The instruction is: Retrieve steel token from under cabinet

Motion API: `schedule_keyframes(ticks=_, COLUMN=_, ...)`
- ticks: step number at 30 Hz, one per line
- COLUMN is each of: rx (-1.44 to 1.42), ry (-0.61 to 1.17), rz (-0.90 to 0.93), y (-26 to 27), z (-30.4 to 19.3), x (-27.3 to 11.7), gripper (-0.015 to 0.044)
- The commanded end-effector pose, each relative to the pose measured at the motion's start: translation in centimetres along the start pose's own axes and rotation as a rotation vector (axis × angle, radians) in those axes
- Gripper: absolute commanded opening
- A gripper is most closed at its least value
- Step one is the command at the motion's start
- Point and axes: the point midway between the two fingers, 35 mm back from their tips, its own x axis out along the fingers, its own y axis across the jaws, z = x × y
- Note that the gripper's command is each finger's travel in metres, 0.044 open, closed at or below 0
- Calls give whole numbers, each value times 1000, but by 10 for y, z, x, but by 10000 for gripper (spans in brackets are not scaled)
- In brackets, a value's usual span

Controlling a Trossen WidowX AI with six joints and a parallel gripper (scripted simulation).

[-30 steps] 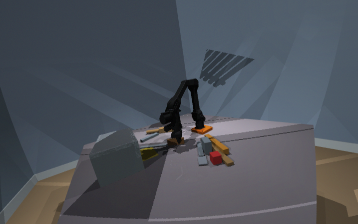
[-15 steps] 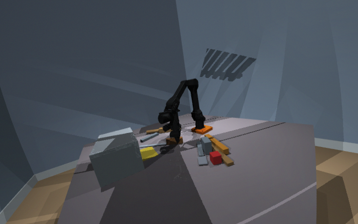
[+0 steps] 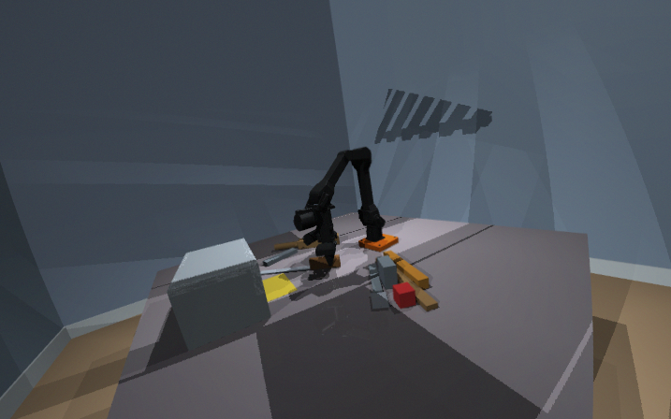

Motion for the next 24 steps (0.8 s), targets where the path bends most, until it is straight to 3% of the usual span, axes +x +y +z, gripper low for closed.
schedule_keyframes(ticks=1, rx=2, ry=-3, rz=0, y=-4, z=4, x=0, gripper=0)
schedule_keyframes(ticks=24, rx=2, ry=-4, rz=-2, y=-23, z=18, x=-1, gripper=0)
